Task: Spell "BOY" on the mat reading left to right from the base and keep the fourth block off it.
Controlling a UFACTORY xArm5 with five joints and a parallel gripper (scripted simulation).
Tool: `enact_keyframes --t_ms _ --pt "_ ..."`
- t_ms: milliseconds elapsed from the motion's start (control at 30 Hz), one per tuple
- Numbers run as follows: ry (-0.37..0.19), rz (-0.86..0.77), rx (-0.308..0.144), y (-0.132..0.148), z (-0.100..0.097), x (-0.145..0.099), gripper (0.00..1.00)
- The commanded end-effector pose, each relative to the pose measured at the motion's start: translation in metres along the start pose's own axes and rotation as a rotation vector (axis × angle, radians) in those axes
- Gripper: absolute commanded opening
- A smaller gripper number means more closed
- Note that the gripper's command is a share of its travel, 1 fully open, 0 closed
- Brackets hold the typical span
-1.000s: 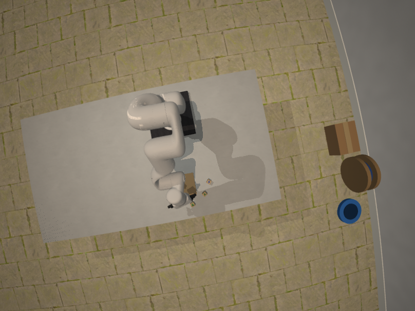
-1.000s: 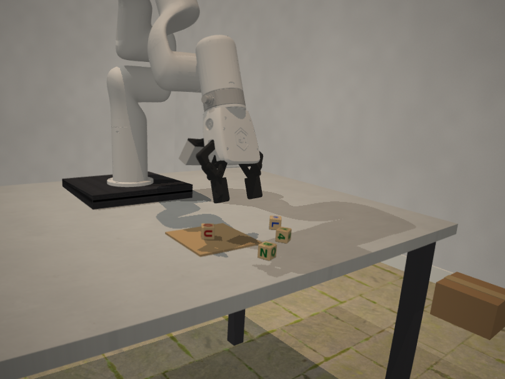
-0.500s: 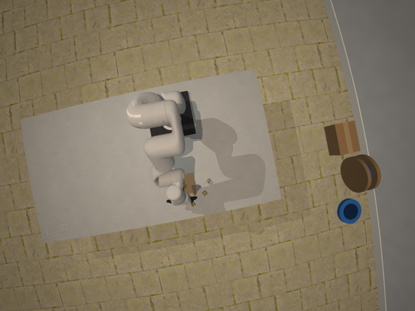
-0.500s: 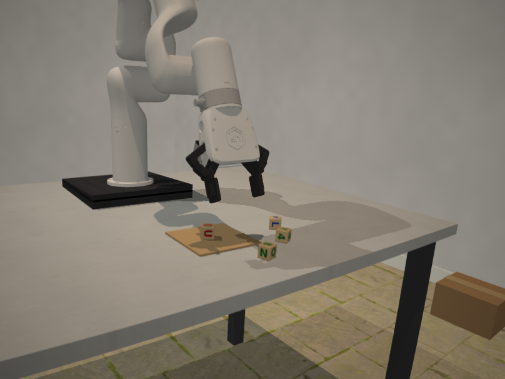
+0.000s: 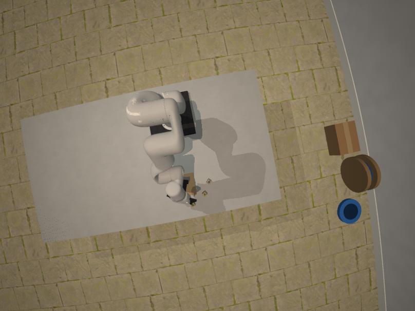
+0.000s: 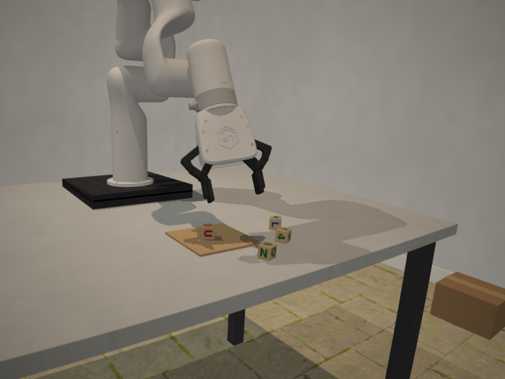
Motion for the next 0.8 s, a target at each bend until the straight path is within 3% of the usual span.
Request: enact_keyframes --t_ms 0,767 --pt "-0.023 0.138 -0.012 -0.0006 -0.0025 0.0014 1.0" --pt "-0.07 0.609 -0.059 -0.0048 -0.0097 0.0113 1.0"
Point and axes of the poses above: the point where the finger pads meet when closed, its own z axis out along the fingers, its own y axis across the jaws, x = y × z, the point moved 4 cm from there along -z, back along the fingers, and after that the axes turned 3 degrees about z, right-handed, at the moved point
